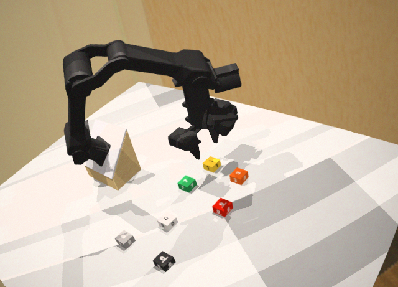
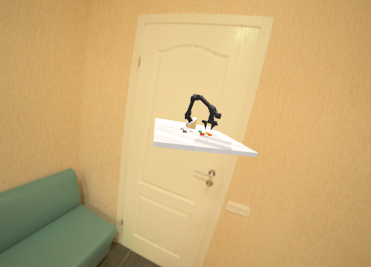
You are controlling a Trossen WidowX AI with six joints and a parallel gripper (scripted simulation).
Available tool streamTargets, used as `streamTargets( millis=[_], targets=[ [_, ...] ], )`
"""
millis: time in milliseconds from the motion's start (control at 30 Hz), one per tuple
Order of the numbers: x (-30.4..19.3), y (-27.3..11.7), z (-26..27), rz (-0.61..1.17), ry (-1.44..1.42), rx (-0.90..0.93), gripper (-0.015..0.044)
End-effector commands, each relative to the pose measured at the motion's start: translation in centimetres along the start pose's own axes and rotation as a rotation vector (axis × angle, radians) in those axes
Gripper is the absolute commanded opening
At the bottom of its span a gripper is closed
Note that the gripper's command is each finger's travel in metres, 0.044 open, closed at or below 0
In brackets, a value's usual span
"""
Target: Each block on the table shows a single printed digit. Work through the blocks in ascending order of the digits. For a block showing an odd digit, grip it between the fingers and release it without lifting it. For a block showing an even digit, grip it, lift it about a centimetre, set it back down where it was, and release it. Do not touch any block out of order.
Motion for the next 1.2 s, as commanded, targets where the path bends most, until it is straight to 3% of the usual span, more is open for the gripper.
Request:
streamTargets(
  millis=[0, 900, 1167],
  targets=[
    [0.3, 0.2, 0.1, -0.027, 0.003, 0.008, 0.04],
    [0.4, 3.9, 0.1, -0.027, 0.003, 0.006, 0.04],
    [0.4, 3.9, 0.1, -0.027, 0.003, 0.006, 0.019]
  ],
)
Point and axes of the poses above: the point midway between the two fingers, 35 mm back from their tips, its own y axis out along the fingers, its own z axis across the jaws, x = y × z, the point moved 2 cm from there along -y, back along the fingers, and after that the axes turned 10 degrees about -y, right-handed, at the moved point
